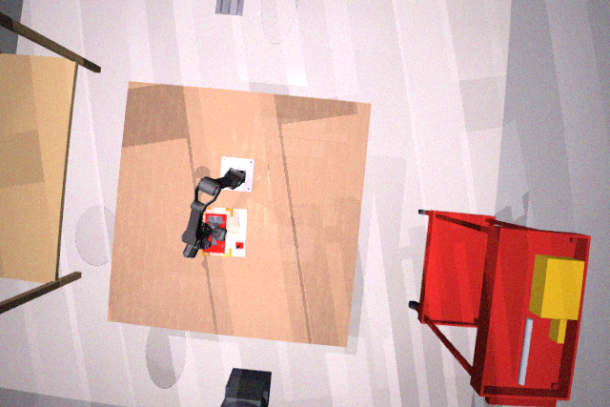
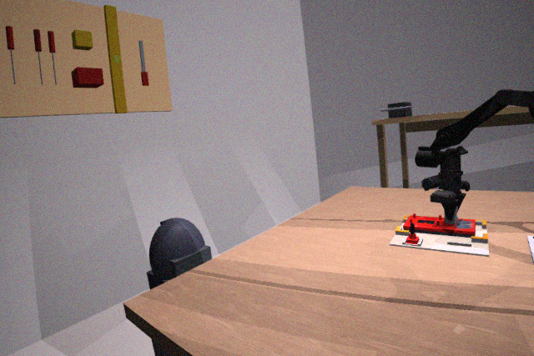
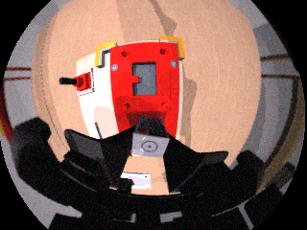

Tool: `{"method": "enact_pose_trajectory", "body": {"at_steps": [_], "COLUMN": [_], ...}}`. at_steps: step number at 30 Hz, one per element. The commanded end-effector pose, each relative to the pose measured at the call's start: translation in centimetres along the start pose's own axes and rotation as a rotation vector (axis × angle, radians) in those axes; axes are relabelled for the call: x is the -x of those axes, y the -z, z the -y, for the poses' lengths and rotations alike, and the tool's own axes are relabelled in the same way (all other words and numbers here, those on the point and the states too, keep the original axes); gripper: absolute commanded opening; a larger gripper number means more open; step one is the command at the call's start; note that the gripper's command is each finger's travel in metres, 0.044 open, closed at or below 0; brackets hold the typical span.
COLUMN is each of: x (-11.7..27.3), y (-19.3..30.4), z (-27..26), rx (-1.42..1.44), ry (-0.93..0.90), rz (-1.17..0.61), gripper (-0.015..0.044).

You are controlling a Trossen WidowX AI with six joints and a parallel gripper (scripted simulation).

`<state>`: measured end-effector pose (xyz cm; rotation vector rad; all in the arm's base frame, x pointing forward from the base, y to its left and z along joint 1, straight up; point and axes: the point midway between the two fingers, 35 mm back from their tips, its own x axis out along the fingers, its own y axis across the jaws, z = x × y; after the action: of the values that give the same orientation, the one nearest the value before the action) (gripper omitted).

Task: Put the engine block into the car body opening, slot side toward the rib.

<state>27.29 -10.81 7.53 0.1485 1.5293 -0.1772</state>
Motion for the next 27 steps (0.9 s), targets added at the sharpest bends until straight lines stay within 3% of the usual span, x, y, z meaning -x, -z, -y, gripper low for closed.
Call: {"method": "enact_pose_trajectory", "body": {"at_steps": [1,8,24,27], "x": [-0.88,-1.01,-0.48,-0.48], "y": [0.24,0.24,0.06,0.06], "z": [-0.08,-0.08,-0.01,-0.01], "rx": [0.003,0.003,0.000,0.000], "ry": [-0.004,-0.004,0.000,0.000], "rz": [-0.010,-0.010,-0.002,-0.002], "gripper": [0.0000,0.0000,0.0420,0.0440]}}
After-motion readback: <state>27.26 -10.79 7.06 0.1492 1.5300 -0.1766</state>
